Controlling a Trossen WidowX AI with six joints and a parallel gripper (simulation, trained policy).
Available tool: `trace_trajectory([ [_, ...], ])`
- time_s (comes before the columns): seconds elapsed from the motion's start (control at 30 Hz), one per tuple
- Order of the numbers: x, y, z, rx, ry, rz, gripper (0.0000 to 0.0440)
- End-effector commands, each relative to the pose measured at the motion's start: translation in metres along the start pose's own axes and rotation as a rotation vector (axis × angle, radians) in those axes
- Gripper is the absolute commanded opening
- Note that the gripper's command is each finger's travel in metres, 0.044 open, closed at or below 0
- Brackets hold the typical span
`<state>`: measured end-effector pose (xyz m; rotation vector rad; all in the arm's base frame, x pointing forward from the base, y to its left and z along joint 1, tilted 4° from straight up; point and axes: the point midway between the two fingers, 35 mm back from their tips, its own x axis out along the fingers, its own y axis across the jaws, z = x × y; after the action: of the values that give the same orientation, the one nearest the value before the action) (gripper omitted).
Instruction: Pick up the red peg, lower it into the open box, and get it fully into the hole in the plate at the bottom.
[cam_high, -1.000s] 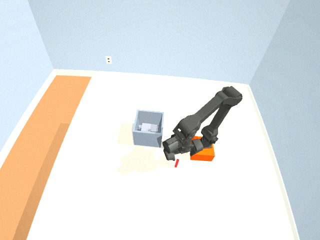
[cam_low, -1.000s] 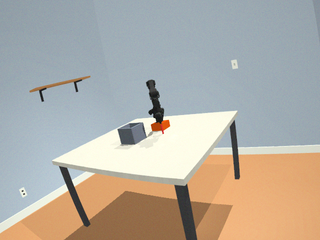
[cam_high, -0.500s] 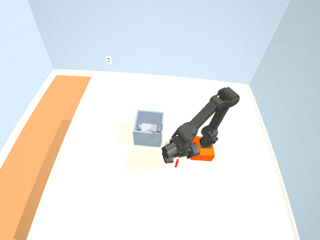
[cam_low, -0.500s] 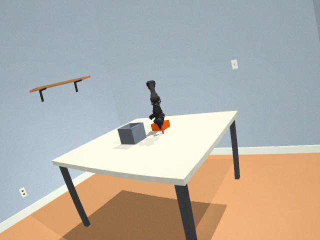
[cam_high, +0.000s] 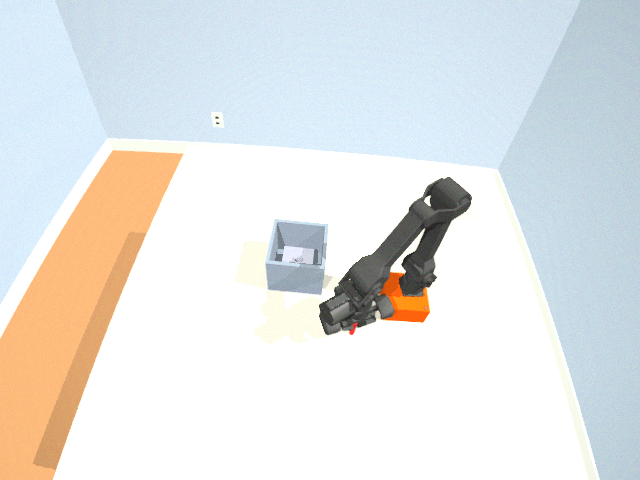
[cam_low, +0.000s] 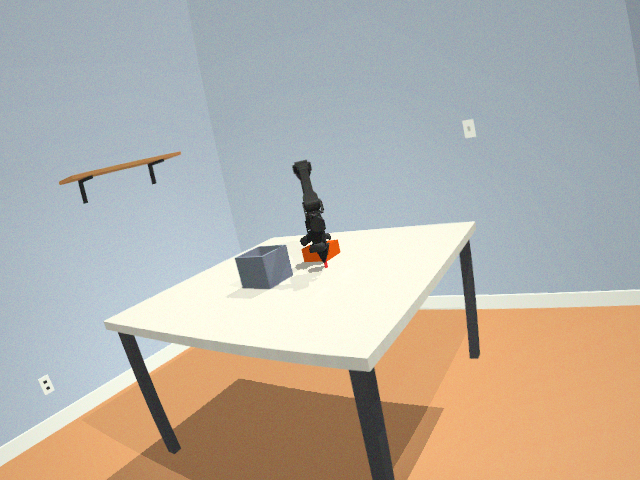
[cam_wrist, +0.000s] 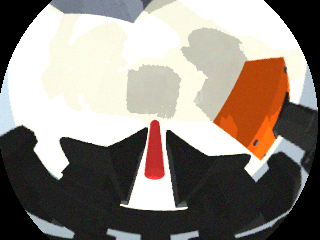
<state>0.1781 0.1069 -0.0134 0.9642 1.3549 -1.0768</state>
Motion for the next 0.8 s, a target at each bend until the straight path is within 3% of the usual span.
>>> trace_trajectory([
  [0.0, 0.005, 0.003, -0.003, -0.026, 0.011, 0.002, 0.0016],
  [0.03, 0.005, 0.004, -0.004, -0.033, 0.014, 0.005, 0.0],
  [0.77, -0.061, 0.039, -0.002, 0.011, 0.087, 0.213, 0.0],
])
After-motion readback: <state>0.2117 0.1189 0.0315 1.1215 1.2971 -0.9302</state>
